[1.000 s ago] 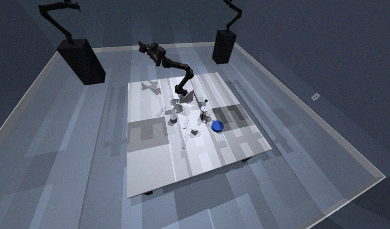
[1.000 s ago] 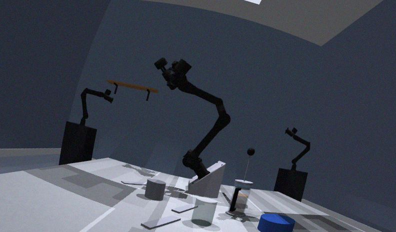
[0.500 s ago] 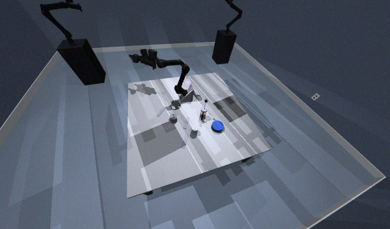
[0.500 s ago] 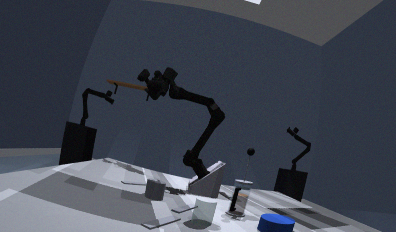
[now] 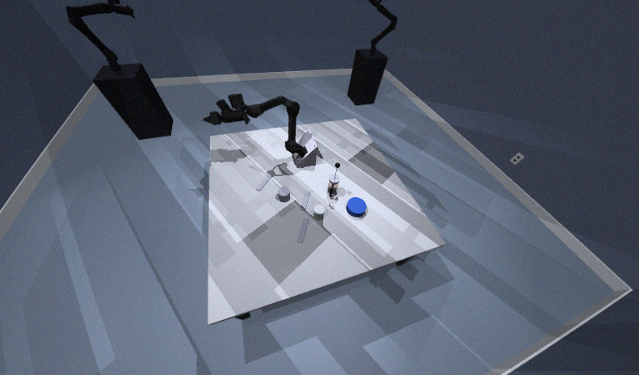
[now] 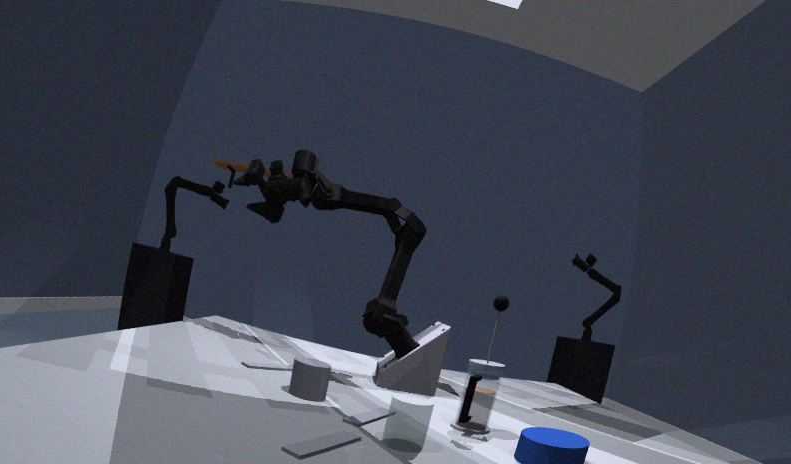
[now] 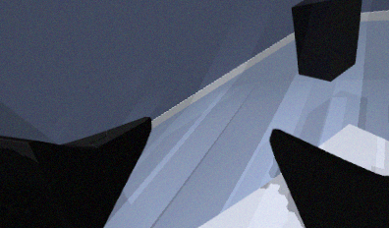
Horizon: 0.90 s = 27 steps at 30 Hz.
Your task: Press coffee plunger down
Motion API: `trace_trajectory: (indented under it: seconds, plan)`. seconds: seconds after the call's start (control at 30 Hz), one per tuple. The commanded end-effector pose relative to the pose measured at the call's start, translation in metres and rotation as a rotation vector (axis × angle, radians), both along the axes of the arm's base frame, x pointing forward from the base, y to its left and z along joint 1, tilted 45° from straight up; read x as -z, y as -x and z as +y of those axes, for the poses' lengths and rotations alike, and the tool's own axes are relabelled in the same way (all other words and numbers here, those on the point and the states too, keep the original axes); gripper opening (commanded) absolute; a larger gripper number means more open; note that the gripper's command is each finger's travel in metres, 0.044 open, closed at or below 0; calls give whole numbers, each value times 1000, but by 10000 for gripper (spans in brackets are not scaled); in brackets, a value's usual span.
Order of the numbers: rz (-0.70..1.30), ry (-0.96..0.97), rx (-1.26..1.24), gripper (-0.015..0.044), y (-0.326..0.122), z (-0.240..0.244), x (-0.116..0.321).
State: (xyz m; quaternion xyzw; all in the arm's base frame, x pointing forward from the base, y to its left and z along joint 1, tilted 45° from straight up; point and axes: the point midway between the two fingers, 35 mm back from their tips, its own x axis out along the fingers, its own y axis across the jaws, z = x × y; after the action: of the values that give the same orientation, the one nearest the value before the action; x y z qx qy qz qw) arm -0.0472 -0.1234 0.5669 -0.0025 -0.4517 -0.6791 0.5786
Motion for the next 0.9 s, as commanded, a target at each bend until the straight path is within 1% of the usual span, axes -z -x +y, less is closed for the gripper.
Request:
trace_trajectory:
  seconds: [0.0, 0.13, 0.23, 0.43, 0.63, 0.87]
  plan:
    - [68, -95, -112, 440, -34, -36, 15]
    - [152, -211, -254, 440, -85, -68, 39]
    - [221, -257, -326, 440, -115, -78, 51]
    - [391, -390, -543, 440, -204, -85, 96]
    - [607, -486, -743, 440, -289, -56, 147]
    - [901, -541, -944, 440, -366, 18, 213]
